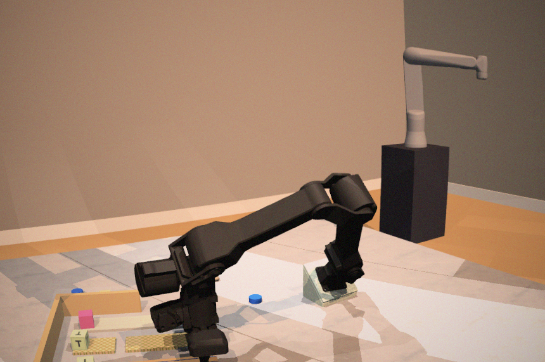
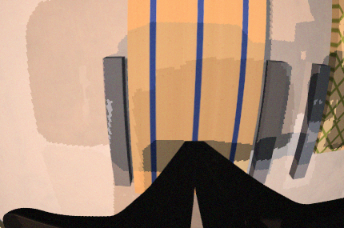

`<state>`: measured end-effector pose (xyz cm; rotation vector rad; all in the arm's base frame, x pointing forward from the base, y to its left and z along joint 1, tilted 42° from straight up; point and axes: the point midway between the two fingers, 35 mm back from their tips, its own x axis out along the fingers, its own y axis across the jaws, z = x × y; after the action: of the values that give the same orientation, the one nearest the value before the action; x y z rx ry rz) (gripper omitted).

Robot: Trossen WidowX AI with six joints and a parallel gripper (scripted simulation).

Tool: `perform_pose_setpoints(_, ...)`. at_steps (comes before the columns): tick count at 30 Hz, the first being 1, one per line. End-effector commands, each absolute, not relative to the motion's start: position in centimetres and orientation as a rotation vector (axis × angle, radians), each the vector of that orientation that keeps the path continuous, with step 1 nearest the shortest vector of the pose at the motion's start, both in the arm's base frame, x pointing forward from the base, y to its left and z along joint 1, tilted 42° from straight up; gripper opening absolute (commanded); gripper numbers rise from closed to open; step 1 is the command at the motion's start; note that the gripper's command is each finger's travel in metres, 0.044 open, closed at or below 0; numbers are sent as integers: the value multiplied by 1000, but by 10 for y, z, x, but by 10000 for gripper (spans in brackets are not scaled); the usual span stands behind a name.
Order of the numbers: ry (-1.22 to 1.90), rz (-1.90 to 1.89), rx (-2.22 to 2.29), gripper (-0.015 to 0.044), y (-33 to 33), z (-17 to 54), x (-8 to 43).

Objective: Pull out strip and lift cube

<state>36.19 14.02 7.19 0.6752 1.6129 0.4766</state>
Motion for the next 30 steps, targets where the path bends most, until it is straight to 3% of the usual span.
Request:
perform_pose_setpoints(1, 1630, 478, 679, 0, 144, 71, 350)
perform_pose_setpoints(30, 1632, 478, 680, 0, 148, 77, 307)
